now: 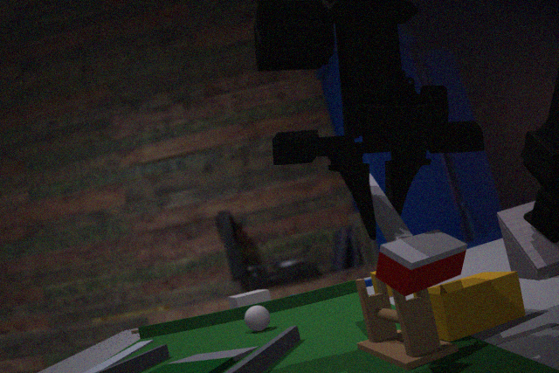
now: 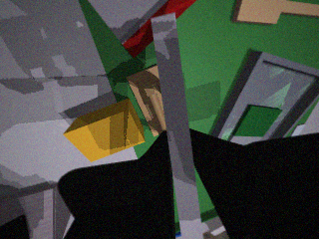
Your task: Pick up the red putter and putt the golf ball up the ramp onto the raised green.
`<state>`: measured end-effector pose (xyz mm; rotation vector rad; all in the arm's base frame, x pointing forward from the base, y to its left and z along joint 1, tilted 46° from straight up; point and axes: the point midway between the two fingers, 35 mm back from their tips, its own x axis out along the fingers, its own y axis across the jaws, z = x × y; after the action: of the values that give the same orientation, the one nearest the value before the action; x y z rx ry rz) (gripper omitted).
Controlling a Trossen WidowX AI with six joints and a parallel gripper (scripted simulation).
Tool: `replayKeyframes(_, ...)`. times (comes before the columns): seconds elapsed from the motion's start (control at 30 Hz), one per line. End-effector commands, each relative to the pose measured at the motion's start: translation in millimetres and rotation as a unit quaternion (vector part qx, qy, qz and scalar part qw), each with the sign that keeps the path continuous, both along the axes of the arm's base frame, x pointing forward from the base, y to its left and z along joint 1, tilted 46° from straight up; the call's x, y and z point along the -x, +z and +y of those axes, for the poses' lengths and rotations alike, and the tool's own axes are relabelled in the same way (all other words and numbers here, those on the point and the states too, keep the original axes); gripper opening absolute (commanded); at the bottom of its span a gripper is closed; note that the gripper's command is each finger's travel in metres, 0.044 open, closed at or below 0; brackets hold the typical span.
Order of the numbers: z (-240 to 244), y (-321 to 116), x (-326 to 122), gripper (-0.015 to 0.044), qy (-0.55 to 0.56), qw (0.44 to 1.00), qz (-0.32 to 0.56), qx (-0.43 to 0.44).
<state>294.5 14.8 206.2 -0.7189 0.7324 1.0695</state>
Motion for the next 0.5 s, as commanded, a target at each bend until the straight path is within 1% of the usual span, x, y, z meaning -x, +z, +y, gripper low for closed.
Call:
replayKeyframes(0.0, -17.4, -5.0, -22.8, 0.0000, -0.037, 0.999, -0.001, 0.022)
replayKeyframes(0.47, -90.6, -58.4, -62.3, 0.0000, -0.139, 0.980, 0.075, 0.119)
